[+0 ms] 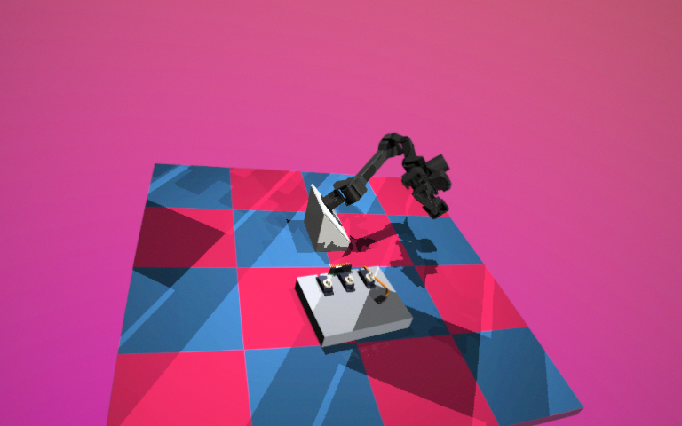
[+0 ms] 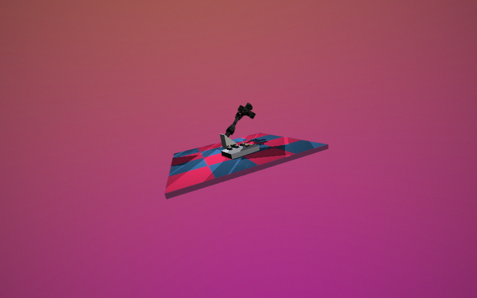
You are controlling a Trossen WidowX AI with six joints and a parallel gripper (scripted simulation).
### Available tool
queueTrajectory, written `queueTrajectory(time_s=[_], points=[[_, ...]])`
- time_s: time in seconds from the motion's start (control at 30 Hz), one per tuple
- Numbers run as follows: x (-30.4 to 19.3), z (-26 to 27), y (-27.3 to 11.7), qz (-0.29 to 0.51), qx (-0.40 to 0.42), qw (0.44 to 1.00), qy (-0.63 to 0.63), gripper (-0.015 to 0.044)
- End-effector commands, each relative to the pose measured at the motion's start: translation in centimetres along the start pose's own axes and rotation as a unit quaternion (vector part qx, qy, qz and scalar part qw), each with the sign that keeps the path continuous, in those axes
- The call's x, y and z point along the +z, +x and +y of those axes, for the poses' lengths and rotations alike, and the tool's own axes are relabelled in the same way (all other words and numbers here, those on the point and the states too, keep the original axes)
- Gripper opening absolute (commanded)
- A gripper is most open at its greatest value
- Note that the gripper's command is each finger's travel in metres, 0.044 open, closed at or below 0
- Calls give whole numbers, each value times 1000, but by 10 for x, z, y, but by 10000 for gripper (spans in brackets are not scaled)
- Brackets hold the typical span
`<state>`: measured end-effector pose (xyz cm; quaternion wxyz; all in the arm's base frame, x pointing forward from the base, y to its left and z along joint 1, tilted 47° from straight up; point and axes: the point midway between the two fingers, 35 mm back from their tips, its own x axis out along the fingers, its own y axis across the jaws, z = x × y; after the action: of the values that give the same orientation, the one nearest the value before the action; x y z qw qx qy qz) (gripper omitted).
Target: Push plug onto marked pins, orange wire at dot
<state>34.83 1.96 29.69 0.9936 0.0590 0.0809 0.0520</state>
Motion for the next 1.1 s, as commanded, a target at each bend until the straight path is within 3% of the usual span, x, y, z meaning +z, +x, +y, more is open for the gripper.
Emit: queueTrajectory(time_s=[0.0,0.53,1.07], points=[[-14,6,15,49,19,998,29,115],[-76,30,59,250,65,953,158,115],[-138,55,80,438,64,847,293,115]])
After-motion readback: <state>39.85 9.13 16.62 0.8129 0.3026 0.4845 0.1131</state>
